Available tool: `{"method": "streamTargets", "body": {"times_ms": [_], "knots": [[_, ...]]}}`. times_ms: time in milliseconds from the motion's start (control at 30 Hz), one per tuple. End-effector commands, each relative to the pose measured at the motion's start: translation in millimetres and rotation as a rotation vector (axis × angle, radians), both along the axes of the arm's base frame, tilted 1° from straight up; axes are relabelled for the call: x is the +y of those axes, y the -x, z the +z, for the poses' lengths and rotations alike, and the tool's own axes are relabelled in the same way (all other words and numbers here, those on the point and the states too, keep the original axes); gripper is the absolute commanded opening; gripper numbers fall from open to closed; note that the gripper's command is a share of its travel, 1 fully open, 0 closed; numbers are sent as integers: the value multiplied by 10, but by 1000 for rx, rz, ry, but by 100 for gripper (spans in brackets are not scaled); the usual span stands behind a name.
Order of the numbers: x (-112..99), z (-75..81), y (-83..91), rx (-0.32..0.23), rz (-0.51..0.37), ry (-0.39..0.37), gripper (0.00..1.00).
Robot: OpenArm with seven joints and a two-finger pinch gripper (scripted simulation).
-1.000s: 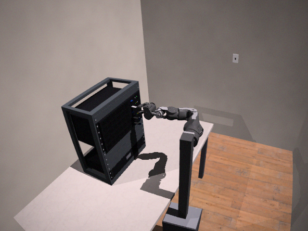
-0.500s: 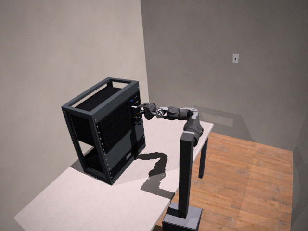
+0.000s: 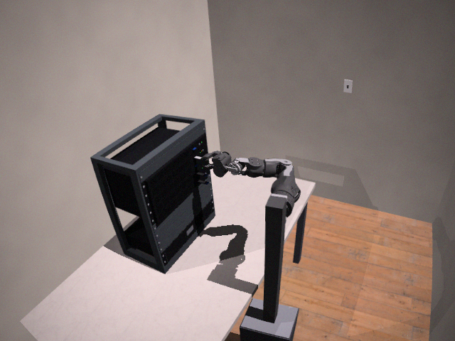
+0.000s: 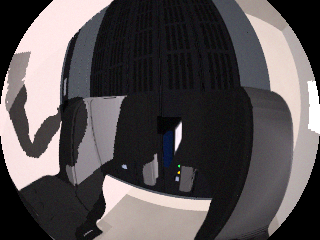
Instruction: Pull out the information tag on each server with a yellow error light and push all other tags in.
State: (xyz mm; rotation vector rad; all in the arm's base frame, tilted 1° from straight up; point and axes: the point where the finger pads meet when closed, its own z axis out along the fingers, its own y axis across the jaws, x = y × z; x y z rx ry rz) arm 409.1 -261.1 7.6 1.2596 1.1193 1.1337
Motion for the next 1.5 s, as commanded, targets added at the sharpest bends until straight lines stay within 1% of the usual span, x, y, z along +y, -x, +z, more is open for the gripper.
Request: {"method": "streamTargets", "body": {"times_ms": [0, 767, 900, 1067, 1133, 1300, 1467], "knots": [[1, 15, 1, -6, 1, -1, 10], [7, 16, 16, -7, 3, -1, 10], [10, 14, 87, -7, 3, -1, 10], [16, 10, 239, -7, 3, -1, 10], [16, 10, 239, -7, 3, -1, 10], [20, 5, 381, -7, 3, -1, 10], [22, 3, 463, -8, 2, -1, 10]]}}
